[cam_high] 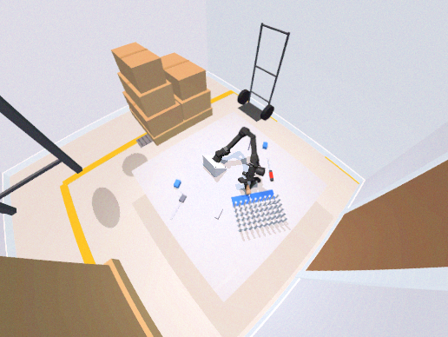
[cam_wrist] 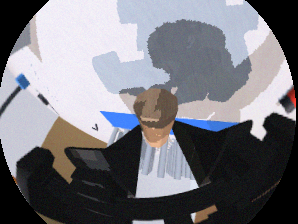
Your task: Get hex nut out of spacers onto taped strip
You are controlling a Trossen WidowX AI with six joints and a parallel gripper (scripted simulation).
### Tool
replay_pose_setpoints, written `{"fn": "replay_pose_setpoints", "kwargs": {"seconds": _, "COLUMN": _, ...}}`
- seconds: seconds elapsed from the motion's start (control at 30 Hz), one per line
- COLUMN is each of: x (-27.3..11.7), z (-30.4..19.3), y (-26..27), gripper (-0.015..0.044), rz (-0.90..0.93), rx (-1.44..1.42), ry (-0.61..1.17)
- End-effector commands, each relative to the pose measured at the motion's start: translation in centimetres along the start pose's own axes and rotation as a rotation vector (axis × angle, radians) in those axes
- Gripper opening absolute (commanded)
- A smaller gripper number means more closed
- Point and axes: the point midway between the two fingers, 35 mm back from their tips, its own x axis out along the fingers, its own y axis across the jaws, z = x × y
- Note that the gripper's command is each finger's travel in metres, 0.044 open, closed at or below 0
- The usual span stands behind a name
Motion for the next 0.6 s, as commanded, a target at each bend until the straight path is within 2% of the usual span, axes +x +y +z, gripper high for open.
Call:
{"fn": "replay_pose_setpoints", "kwargs": {"seconds": 0.0, "x": -0.02, "z": -0.79, "y": -0.20, "gripper": 0.0000, "rz": -0.007, "rx": -0.002, "ry": 0.014}}
{"fn": "replay_pose_setpoints", "kwargs": {"seconds": 0.57, "x": 0.57, "z": -1.74, "y": -0.22, "gripper": 0.0000, "rz": -0.007, "rx": -0.002, "ry": 0.015}}
